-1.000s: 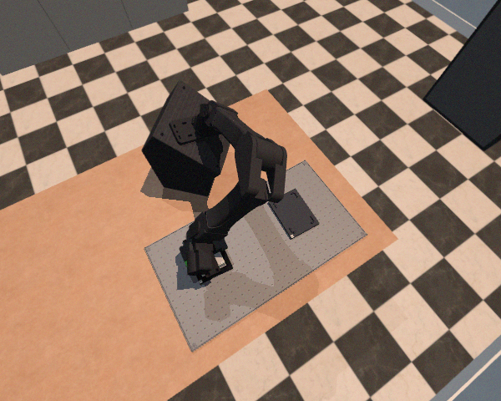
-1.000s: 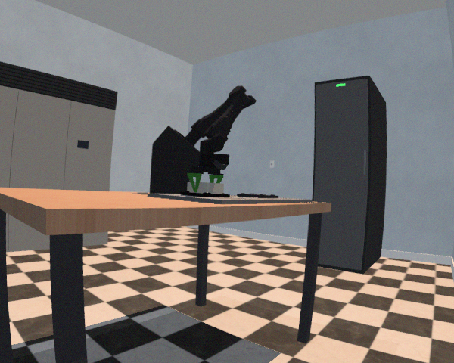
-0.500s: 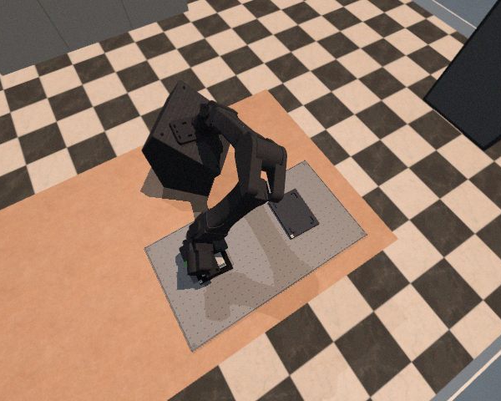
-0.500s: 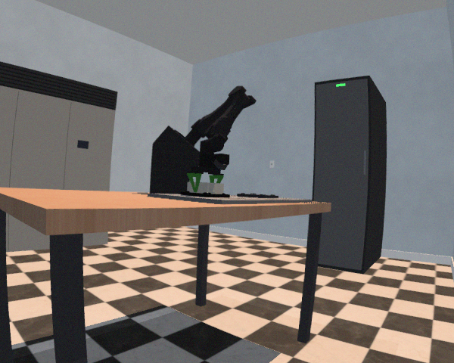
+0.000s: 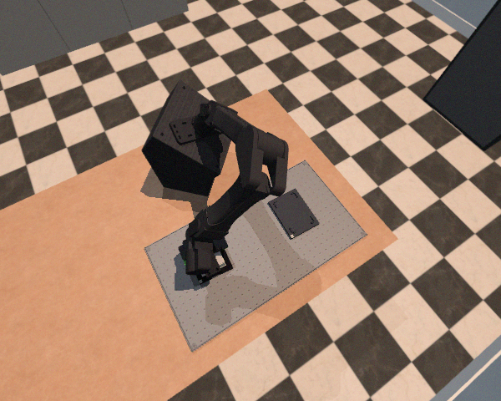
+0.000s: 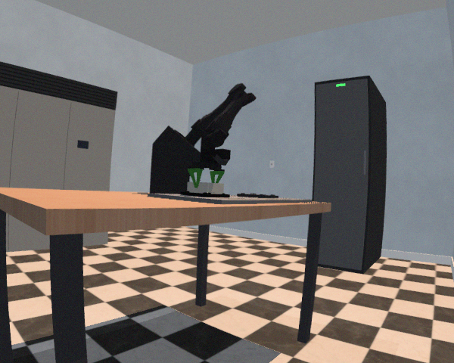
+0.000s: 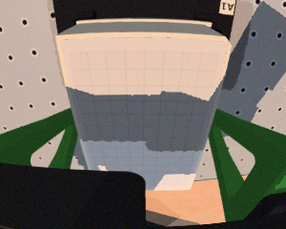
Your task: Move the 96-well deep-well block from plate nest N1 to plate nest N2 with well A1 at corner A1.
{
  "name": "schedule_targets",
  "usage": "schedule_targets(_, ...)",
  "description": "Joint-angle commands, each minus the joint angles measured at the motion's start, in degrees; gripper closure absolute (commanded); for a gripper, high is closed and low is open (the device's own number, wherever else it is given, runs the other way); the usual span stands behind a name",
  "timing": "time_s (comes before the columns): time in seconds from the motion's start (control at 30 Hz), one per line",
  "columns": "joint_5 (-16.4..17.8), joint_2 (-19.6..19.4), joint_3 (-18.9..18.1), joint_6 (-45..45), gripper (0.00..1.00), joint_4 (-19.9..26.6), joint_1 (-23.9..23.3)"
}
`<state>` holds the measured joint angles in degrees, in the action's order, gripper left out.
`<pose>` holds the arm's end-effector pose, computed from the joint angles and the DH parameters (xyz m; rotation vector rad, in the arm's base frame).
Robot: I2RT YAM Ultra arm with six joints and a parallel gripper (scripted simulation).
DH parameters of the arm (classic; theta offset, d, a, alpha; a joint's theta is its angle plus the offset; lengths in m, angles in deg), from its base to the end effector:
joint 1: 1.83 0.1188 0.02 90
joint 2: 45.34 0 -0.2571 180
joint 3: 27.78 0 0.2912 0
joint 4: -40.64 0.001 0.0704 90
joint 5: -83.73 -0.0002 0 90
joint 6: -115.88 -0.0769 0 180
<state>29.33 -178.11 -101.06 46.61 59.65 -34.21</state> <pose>0.3359 -0.1588 -0.0736 0.1815 2.6133 0.6341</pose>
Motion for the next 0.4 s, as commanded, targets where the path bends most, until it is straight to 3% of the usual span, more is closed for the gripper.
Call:
schedule_targets(0.0,0.4,1.6,0.3,1.3,0.0,2.0,-1.5)
schedule_targets(0.37,0.5,2.5,0.4,1.9,0.0,3.1,-2.0)
